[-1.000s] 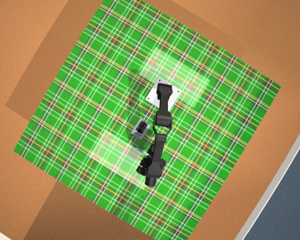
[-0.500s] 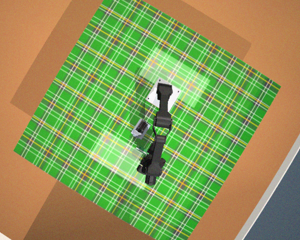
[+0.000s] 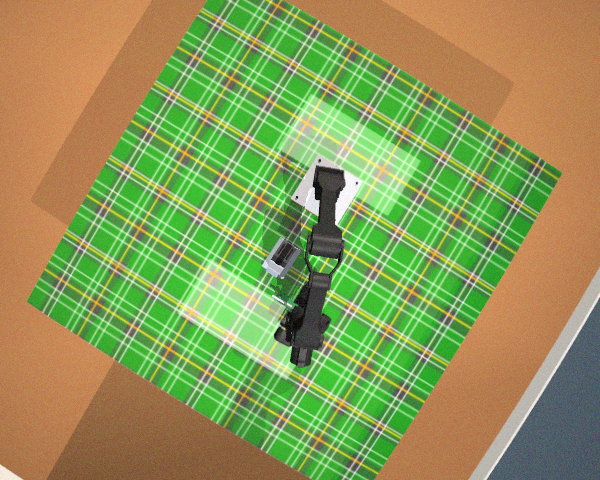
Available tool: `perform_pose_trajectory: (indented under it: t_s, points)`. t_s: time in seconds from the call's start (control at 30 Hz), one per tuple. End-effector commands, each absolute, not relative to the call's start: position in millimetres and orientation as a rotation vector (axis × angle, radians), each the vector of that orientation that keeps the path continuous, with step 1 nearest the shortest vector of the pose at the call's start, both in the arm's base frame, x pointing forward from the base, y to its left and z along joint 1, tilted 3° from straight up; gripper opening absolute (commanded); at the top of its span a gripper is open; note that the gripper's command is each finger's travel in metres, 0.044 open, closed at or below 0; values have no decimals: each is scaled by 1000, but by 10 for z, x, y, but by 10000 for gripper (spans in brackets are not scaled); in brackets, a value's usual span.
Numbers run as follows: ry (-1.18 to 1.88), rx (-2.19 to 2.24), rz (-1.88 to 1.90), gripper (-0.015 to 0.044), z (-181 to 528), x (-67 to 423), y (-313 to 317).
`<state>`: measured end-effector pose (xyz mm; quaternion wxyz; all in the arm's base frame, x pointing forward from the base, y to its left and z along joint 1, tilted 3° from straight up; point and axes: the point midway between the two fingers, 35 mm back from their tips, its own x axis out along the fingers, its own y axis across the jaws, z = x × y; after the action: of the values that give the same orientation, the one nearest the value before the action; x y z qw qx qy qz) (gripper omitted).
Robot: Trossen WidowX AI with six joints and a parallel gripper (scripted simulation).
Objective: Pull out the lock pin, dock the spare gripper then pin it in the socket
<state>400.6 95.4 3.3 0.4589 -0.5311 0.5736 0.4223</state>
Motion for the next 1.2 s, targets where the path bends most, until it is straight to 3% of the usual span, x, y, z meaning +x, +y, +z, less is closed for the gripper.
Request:
perform_pose_trajectory:
  t_s: [0.0, 0.3, 0.53, 1.17]
  points:
    - [1425, -1310, 1046, 180, -54, 3973, 940]
    - [1425, -1310, 1046, 180, -54, 3973, 940]
    - [1425, -1310, 1046, 0, -54, 3973, 940]
    - [1424, -1310, 1046, 0, 145, 3994, 938]
